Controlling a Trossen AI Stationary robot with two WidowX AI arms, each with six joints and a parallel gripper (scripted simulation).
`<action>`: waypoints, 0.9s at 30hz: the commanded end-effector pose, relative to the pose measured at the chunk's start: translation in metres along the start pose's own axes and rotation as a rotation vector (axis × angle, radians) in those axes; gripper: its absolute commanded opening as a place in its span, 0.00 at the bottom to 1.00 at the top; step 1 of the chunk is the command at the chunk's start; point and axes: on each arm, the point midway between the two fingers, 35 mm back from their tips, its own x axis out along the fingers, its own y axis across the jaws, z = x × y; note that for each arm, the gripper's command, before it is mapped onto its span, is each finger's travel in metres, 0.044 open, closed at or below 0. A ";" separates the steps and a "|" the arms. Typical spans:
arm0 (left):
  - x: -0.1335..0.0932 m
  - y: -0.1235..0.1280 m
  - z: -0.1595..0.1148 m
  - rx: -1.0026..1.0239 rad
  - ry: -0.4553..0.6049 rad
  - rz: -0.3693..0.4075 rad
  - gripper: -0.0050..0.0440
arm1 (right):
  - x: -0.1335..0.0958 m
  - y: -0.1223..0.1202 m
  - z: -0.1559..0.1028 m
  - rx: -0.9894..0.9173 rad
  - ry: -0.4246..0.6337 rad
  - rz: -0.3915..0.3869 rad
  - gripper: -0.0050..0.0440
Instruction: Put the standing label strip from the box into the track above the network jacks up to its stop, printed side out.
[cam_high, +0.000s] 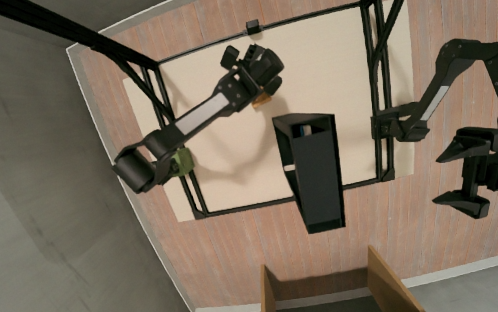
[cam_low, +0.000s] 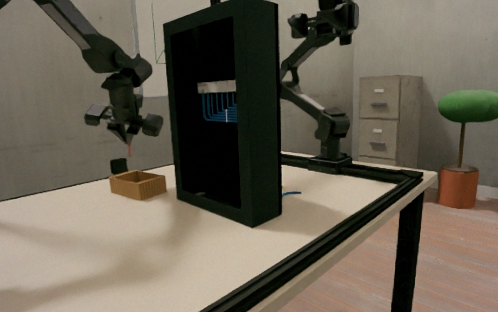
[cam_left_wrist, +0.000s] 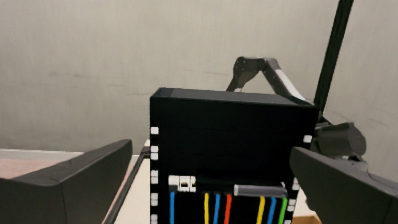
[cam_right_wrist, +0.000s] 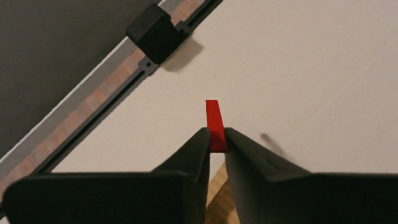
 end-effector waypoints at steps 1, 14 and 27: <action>0.000 -0.001 0.003 0.009 -0.002 0.000 1.00 | -0.006 0.000 0.008 -0.029 -0.035 0.004 0.00; 0.000 -0.001 0.003 0.009 -0.002 0.000 1.00 | -0.004 0.000 0.016 -0.153 -0.124 0.046 0.00; 0.000 -0.001 0.003 0.009 -0.002 0.000 1.00 | -0.005 0.000 0.022 -0.260 -0.200 0.073 0.00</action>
